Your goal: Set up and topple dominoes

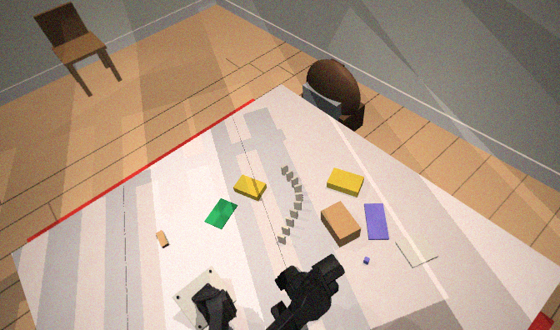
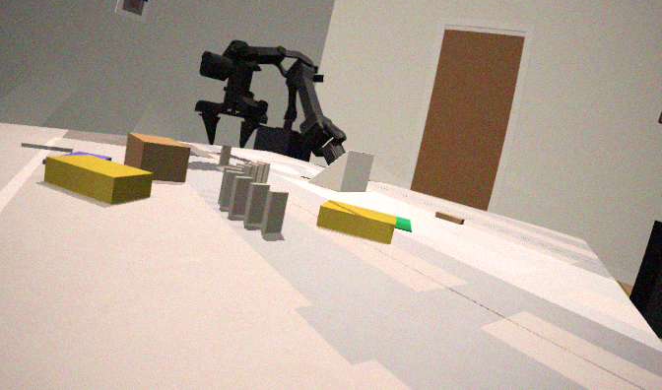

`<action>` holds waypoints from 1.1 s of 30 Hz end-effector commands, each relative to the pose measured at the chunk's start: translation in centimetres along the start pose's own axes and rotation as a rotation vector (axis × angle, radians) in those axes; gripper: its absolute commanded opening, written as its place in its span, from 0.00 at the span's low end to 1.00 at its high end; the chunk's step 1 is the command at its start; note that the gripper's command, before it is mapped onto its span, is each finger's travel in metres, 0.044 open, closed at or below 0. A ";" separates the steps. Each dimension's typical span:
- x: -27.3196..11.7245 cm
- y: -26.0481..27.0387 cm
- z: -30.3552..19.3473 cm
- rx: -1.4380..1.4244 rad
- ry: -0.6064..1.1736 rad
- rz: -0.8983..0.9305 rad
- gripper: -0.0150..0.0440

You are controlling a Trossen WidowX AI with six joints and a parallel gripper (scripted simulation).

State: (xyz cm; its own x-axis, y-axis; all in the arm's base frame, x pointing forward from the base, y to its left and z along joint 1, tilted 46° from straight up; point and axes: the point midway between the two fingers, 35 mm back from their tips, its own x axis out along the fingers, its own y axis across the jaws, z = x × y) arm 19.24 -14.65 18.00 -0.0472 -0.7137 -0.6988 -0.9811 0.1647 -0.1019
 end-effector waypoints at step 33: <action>2.3 0.1 0.0 -0.004 0.005 -0.007 0.44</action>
State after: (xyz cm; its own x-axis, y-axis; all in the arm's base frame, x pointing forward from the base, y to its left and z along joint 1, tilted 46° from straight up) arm 18.98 -16.35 16.45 -0.0431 -0.7205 -0.6922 -0.9813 0.1605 -0.1059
